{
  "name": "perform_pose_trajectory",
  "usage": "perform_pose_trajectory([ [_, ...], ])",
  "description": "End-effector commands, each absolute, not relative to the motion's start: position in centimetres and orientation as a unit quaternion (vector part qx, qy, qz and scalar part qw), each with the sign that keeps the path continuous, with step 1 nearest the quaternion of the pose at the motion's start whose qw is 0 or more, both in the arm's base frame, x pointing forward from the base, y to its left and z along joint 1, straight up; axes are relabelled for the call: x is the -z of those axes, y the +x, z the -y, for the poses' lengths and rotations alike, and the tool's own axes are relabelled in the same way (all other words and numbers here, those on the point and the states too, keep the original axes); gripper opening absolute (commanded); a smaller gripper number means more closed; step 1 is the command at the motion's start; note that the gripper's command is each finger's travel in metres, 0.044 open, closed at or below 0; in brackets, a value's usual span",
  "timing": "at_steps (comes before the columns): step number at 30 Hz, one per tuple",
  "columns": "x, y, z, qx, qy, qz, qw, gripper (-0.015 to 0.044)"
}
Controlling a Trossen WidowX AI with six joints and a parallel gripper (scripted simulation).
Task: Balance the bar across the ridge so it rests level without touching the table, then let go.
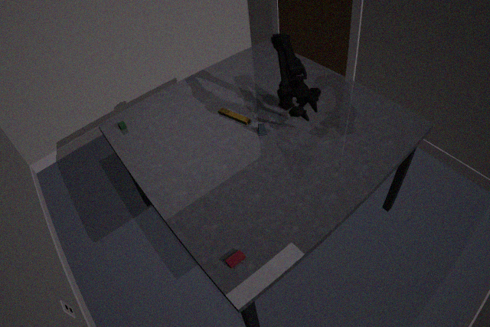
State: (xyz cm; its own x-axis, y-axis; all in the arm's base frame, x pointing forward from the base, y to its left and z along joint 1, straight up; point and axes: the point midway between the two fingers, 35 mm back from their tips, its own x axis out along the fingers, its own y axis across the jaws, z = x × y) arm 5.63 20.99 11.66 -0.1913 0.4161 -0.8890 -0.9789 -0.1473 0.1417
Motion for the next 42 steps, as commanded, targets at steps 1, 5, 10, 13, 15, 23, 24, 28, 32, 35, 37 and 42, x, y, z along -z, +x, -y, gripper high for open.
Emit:
perform_pose_trajectory([
  [1,-11.7,7.3,-20.7,-0.627,-0.337,-0.43,0.556,0.0315],
  [5,-11.7,8.9,-20.3,-0.589,-0.311,-0.464,0.584,0.0315],
  [10,-11.7,10.8,-19.6,-0.538,-0.275,-0.504,0.617,0.0315],
  [13,-11.8,11.9,-19.1,-0.506,-0.253,-0.526,0.635,0.0315],
  [15,-11.8,12.7,-18.7,-0.484,-0.237,-0.54,0.646,0.0315],
  [23,-11.8,15.5,-17.0,-0.393,-0.171,-0.589,0.685,0.0315],
  [24,-11.8,15.8,-16.8,-0.381,-0.162,-0.595,0.689,0.0315],
  [28,-11.8,17.2,-15.8,-0.334,-0.127,-0.615,0.704,0.0315],
  [32,-11.8,18.4,-14.6,-0.284,-0.09,-0.632,0.715,0.0315],
  [35,-11.8,19.3,-13.7,-0.247,-0.062,-0.643,0.722,0.0315],
  [37,-11.8,19.8,-13.1,-0.222,-0.043,-0.649,0.726,0.0315],
  [42,-11.8,21.2,-11.4,-0.158,0.004,-0.662,0.733,0.0315],
])
